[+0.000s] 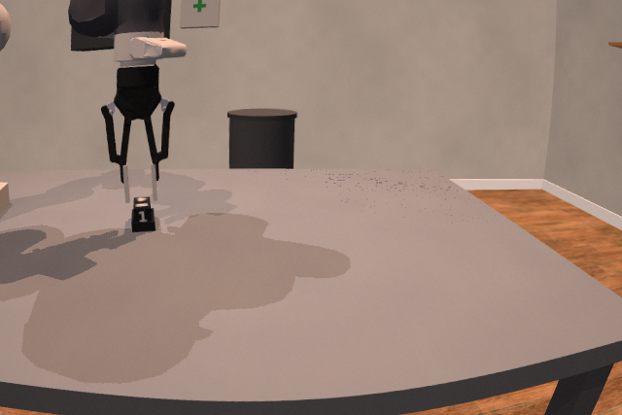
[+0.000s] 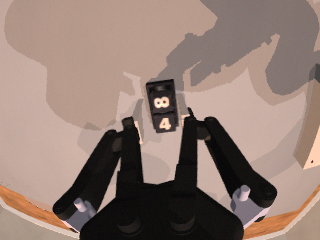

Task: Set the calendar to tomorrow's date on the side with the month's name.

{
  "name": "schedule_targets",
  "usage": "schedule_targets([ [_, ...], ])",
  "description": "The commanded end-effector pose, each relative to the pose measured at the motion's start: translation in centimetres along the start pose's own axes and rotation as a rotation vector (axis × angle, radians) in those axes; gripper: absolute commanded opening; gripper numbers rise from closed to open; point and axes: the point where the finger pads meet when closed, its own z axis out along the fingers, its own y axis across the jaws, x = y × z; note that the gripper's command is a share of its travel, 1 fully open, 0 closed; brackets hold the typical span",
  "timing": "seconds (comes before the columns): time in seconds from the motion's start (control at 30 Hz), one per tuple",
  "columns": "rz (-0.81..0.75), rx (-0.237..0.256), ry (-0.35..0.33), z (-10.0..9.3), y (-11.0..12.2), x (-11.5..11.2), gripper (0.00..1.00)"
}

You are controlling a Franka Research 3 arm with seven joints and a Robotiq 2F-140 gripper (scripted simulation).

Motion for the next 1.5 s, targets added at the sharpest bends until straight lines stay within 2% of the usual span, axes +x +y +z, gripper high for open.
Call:
schedule_targets([
  [0.0, 0.005, 0.000, 0.000, 0.1, 0.0, 0.0, 0.29],
  [0.73, 0.005, 0.000, 0.000, 0.1, 0.0, 0.0, 0.29],
  [1.2, 0.005, -0.001, 0.001, 2.6, 0.1, 0.0, 0.29],
  [1.47, 0.005, 0.000, 0.001, 3.0, 0.0, 0.0, 0.29],
])
